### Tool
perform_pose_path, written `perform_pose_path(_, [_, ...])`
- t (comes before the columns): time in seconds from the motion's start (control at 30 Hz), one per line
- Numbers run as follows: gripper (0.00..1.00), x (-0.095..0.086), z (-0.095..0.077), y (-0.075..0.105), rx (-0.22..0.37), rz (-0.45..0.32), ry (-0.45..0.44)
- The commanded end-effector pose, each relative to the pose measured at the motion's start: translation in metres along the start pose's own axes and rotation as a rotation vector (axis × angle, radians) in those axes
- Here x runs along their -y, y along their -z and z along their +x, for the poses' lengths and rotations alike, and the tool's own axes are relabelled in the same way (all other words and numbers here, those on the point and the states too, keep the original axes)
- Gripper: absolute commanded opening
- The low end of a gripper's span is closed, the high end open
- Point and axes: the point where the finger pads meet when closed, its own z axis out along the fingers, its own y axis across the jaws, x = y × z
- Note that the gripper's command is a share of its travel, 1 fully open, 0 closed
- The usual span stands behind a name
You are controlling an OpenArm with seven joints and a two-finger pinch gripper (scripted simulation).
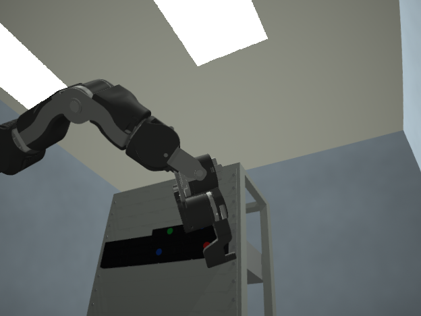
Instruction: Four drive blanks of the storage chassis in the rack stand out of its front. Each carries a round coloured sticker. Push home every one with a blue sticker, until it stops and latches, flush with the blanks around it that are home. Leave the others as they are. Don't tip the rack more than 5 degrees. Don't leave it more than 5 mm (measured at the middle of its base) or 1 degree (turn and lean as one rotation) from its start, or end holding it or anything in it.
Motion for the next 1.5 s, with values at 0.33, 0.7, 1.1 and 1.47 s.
perform_pose_path(0.33, [1.0,-0.001,-0.0009,0.0003,0.003,-0.002,0.002])
perform_pose_path(0.7, [1.0,-0.001,-0.0009,0.0003,0.003,-0.002,0.002])
perform_pose_path(1.1, [1.0,-0.001,-0.0009,0.0003,0.003,-0.002,0.002])
perform_pose_path(1.47, [1.0,0.0033,0.0064,-0.0079,-0.02,0.021,-0.001])
